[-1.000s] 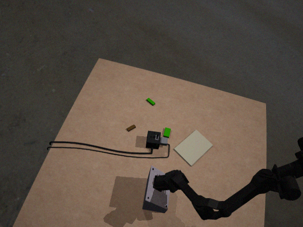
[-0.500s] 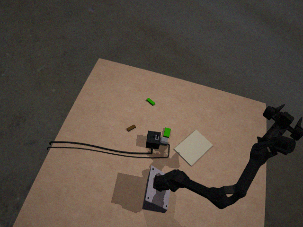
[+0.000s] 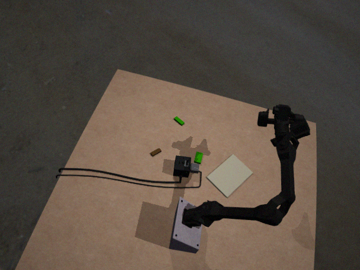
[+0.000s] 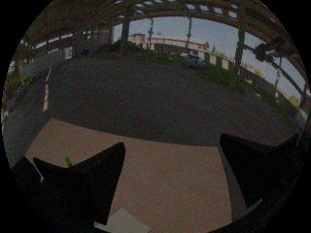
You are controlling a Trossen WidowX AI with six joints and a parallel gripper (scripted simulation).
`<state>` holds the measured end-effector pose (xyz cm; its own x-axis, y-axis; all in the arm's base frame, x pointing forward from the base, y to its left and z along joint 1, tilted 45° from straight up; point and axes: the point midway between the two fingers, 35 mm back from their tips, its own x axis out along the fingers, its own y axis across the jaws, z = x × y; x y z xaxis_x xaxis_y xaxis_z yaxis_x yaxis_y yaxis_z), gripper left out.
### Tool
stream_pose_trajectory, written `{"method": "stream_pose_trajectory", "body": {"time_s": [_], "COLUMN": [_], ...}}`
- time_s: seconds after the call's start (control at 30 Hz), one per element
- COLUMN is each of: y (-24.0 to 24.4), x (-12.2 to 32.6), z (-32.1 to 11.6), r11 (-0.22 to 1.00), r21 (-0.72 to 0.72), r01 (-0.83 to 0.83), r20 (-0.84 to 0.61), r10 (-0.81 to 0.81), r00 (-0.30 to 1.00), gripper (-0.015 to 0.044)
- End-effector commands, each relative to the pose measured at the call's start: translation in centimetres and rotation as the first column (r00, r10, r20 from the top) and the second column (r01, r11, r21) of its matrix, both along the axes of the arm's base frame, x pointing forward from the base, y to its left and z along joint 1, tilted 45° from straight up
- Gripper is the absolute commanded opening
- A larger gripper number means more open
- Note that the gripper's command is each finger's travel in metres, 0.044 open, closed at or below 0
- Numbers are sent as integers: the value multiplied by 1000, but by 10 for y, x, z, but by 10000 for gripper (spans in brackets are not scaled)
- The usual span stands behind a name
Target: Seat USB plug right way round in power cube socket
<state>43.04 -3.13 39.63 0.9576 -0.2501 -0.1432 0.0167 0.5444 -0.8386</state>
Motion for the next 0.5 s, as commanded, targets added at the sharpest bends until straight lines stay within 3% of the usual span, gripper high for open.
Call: {"method": "stream_pose_trajectory", "body": {"time_s": [0.0,0.23,0.47], "y": [18,49,71], "x": [17,12,-43], "z": [-72,-206,-331], "r11": [999,984,909], "r21": [-35,-156,-305], "r01": [-15,-85,-283], "r20": [-218,-612,-892], "r10": [7,-28,-168], "r00": [976,790,421], "gripper": [440,440,440]}}
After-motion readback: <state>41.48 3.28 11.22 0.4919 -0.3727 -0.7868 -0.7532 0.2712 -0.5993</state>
